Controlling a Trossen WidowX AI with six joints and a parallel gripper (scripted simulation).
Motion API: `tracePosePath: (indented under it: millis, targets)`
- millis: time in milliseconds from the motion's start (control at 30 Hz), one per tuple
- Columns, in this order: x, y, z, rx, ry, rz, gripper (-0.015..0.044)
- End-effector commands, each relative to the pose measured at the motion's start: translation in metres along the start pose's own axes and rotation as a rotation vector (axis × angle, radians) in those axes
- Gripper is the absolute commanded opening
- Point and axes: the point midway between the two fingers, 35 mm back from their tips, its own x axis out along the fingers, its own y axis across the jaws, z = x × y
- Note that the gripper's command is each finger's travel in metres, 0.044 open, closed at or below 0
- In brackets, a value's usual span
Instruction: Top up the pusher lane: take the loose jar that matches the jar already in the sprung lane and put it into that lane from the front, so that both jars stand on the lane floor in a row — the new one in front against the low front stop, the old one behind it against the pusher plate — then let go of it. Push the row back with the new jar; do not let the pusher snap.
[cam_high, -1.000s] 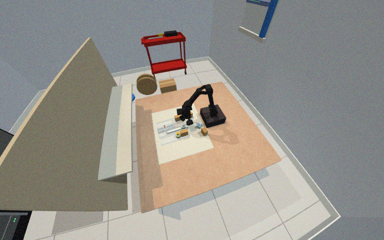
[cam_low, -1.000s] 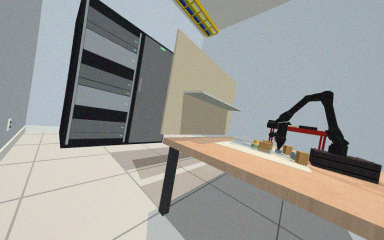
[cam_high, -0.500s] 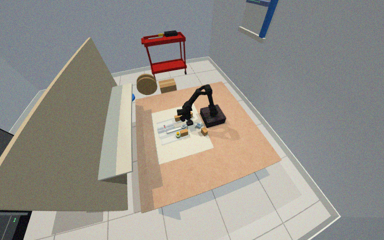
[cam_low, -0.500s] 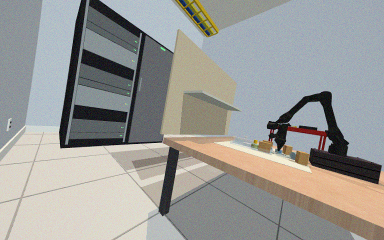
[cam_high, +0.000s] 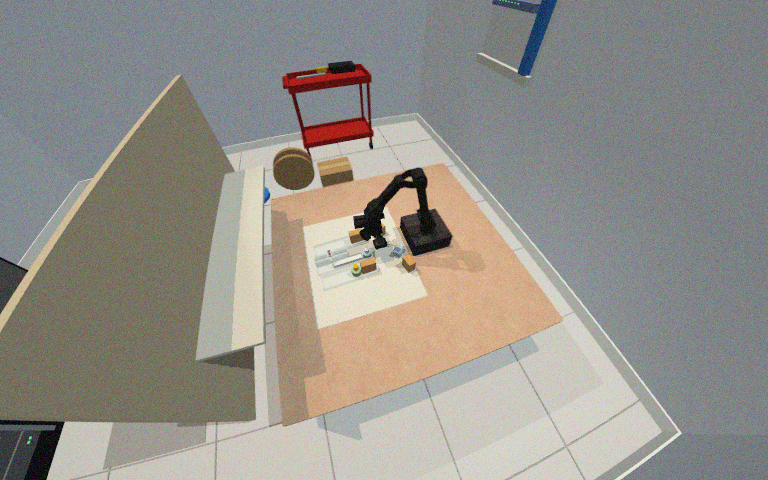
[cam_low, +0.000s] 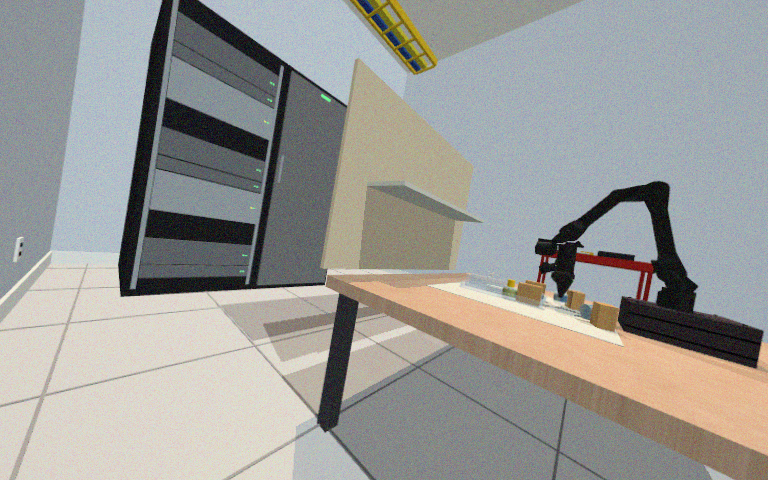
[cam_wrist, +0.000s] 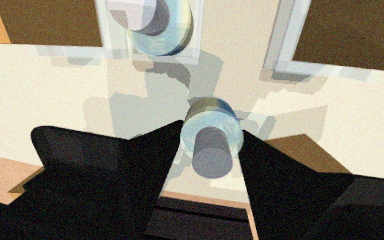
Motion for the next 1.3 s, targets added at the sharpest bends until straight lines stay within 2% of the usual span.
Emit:
tracePosePath:
  millis: [0, 300, 400, 733, 1267]
  targets:
    - [-0.026, -0.002, 0.008, -0.004, -0.022, -0.007, 0.0000]
    - [-0.082, 0.003, 0.010, 0.000, -0.031, 0.013, 0.0000]
    - [-0.086, 0.004, 0.010, 0.000, -0.032, 0.014, 0.0000]
    - [-0.035, 0.043, 0.019, -0.054, -0.033, 0.018, 0.0000]
    - [-0.010, 0.045, 0.020, -0.055, -0.033, 0.018, 0.0000]
